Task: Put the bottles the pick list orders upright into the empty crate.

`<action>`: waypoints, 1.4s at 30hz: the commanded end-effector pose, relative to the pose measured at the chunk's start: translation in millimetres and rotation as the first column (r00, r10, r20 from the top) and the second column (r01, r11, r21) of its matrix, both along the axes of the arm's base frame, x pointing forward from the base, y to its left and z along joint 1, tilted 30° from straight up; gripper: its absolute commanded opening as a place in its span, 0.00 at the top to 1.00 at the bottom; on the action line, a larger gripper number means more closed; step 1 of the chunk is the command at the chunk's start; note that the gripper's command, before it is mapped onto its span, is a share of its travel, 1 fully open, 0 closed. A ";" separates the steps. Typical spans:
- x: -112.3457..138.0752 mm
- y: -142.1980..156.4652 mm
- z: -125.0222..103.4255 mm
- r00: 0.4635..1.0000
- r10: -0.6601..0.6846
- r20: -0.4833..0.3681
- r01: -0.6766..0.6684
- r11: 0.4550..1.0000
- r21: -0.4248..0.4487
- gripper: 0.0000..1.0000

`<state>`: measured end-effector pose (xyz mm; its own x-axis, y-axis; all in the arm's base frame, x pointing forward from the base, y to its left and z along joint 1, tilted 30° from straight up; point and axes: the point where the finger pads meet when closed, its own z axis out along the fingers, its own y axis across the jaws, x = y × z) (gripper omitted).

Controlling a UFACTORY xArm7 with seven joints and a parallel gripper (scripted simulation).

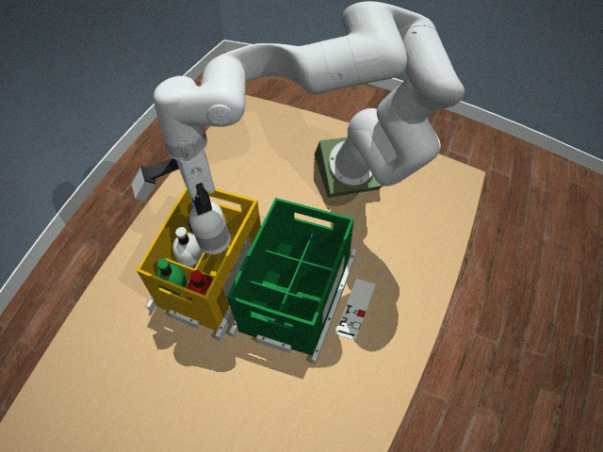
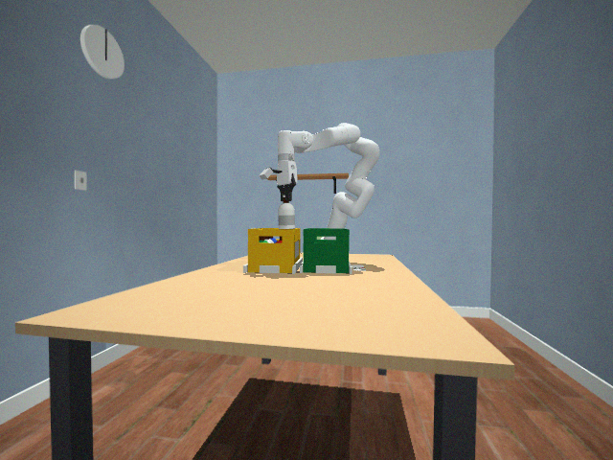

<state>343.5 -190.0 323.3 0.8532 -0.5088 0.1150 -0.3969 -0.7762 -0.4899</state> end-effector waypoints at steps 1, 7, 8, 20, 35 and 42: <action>-2.4 -4.4 8.3 1.000 -0.003 0.004 0.003 1.000 -0.003 1.00; -5.8 -8.1 17.0 1.000 -0.003 0.004 0.003 1.000 -0.003 1.00; -6.0 -8.3 17.6 1.000 -0.003 0.004 0.003 1.000 -0.003 1.00; -10.9 -4.8 17.2 1.000 -0.003 0.004 0.003 1.000 -0.003 1.00; -31.8 10.4 15.3 1.000 -0.003 0.004 0.003 1.000 -0.003 1.00; -43.2 18.6 14.3 1.000 -0.003 0.004 0.003 1.000 -0.003 1.00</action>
<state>306.2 -174.4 336.4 0.8531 -0.5088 0.1153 -0.3968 -0.7763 -0.4899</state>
